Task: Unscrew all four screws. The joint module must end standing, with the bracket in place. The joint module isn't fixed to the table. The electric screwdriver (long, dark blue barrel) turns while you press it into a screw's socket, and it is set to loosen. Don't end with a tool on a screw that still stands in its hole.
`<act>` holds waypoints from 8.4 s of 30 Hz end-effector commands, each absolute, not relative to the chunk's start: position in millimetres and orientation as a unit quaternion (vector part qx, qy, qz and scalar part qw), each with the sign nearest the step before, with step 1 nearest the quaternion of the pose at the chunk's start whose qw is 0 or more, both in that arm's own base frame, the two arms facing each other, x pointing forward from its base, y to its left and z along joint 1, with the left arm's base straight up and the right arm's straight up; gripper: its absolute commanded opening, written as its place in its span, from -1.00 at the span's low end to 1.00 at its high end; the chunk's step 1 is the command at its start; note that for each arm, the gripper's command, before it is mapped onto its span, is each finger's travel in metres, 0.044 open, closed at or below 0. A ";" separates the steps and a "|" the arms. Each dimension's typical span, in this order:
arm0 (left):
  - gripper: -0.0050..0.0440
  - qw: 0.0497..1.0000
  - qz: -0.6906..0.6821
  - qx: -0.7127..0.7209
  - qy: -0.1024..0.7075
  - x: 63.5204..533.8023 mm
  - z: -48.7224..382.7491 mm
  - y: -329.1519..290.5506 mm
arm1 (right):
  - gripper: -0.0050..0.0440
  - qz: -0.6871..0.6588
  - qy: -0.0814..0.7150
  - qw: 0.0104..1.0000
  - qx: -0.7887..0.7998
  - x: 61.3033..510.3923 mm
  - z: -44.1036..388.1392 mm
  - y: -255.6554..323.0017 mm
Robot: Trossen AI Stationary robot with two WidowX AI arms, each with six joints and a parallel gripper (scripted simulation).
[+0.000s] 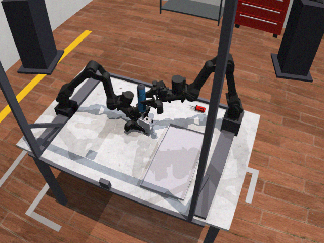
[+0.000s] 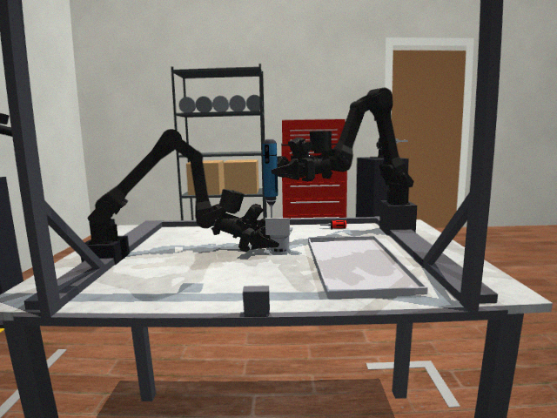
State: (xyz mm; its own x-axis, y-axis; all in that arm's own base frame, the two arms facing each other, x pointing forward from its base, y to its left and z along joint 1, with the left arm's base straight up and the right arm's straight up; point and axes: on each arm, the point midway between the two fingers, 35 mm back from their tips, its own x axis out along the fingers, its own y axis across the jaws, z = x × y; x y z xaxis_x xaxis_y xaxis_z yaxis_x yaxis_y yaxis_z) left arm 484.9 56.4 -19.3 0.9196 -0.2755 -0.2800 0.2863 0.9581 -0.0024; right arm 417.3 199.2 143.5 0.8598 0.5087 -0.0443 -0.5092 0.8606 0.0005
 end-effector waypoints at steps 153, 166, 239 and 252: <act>0.19 0.981 -0.143 0.026 0.125 489.8 -5.4 57.5 | -0.14 0.268 0.019 0.963 -0.003 416.7 115.4 203.1; 0.19 0.981 -0.143 0.026 0.125 489.8 -5.4 57.5 | -0.14 0.268 0.019 0.963 -0.003 416.7 115.4 203.1; 0.84 0.971 -0.149 0.068 0.176 443.6 12.8 105.3 | -0.14 0.268 0.019 0.963 -0.003 416.5 135.6 203.0; 0.84 0.953 -0.194 0.095 0.214 447.8 17.2 115.1 | -0.14 0.268 0.019 0.963 -0.003 416.5 135.6 203.0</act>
